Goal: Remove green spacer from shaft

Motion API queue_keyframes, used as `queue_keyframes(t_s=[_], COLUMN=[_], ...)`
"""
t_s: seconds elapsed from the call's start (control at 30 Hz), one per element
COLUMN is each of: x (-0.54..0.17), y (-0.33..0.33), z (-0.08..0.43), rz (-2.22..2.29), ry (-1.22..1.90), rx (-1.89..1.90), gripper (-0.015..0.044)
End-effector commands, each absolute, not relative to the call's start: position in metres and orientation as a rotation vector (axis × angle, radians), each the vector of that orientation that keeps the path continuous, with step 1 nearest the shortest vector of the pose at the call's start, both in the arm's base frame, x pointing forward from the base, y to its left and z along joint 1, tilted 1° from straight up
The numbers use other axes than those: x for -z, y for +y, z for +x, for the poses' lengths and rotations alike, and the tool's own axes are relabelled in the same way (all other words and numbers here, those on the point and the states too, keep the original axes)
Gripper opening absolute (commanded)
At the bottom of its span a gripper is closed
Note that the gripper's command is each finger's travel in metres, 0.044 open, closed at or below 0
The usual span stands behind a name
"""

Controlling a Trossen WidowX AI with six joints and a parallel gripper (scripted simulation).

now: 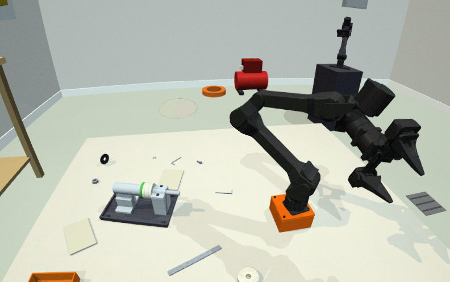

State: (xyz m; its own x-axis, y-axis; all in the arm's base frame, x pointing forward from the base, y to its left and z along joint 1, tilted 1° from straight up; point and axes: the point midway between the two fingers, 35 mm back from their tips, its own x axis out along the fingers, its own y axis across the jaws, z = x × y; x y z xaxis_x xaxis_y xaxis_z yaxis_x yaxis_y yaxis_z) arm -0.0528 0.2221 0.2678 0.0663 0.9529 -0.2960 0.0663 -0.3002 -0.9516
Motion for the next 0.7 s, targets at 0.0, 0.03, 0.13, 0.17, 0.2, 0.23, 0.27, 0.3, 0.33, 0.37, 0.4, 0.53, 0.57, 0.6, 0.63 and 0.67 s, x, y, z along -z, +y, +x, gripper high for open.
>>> queue_keyframes(t_s=[0.0,0.03,0.13,0.17,0.2,0.23,0.27,0.3,0.33,0.37,0.4,0.53,0.57,0.6,0.63,0.67], x=[-0.255,-0.252,-0.244,-0.241,-0.238,-0.234,-0.231,-0.228,-0.225,-0.222,-0.218,-0.206,-0.203,-0.2,-0.197,-0.195], y=[0.24,0.244,0.253,0.256,0.257,0.259,0.26,0.26,0.26,0.259,0.257,0.245,0.239,0.234,0.228,0.224], z=[-0.023,-0.014,0.015,0.025,0.035,0.046,0.057,0.068,0.079,0.09,0.102,0.148,0.159,0.17,0.179,0.187], rz=[-1.501,-1.494,-1.462,-1.449,-1.434,-1.417,-1.399,-1.38,-1.36,-1.338,-1.315,-1.229,-1.208,-1.188,-1.168,-1.147], ry=[-0.834,-0.776,-0.607,-0.552,-0.498,-0.444,-0.392,-0.34,-0.289,-0.239,-0.191,-0.013,0.027,0.066,0.101,0.13], rx=[-1.304,-1.288,-1.233,-1.213,-1.191,-1.169,-1.146,-1.121,-1.096,-1.07,-1.043,-0.928,-0.897,-0.867,-0.84,-0.816], gripper=[0.044,0.044,0.044,0.044,0.044,0.044,0.044,0.044,0.044,0.044,0.044,0.044,0.044,0.044,0.044,0.044])
